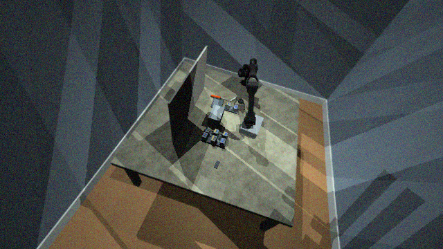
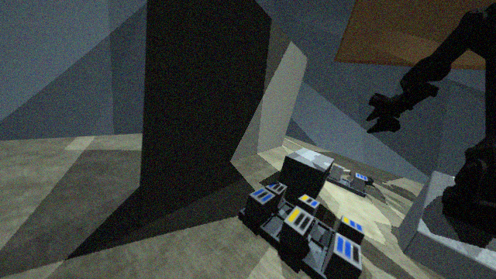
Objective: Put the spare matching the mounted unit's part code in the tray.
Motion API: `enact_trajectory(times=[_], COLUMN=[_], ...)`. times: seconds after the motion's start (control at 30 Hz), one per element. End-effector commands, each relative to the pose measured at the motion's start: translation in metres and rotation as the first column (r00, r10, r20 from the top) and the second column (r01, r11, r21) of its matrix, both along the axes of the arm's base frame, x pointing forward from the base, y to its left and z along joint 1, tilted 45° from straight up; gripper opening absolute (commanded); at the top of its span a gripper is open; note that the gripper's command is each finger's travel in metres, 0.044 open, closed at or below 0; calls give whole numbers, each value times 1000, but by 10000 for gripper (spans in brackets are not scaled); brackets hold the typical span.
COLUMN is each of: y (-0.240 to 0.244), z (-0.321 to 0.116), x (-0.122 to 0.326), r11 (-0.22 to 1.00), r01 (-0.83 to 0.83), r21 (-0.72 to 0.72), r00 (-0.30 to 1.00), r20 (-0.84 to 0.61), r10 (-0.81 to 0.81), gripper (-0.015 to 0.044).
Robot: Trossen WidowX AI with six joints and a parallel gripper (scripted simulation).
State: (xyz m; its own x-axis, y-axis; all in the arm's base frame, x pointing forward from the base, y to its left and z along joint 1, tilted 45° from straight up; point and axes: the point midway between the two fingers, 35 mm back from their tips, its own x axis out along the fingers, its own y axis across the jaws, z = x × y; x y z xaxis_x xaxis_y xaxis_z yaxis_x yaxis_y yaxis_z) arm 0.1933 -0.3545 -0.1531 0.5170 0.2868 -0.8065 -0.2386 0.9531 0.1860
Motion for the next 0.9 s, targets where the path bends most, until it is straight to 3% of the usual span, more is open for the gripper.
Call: enact_trajectory(times=[0.0,0.47,0.87], y=[20,154,281], z=[41,167,260], x=[47,157,177], r11=[998,942,887], r01=[-37,-29,43], r21=[52,335,459], r00=[998,958,858], r20=[-43,-258,-472], r10=[40,121,203], gripper=[440,440,440])
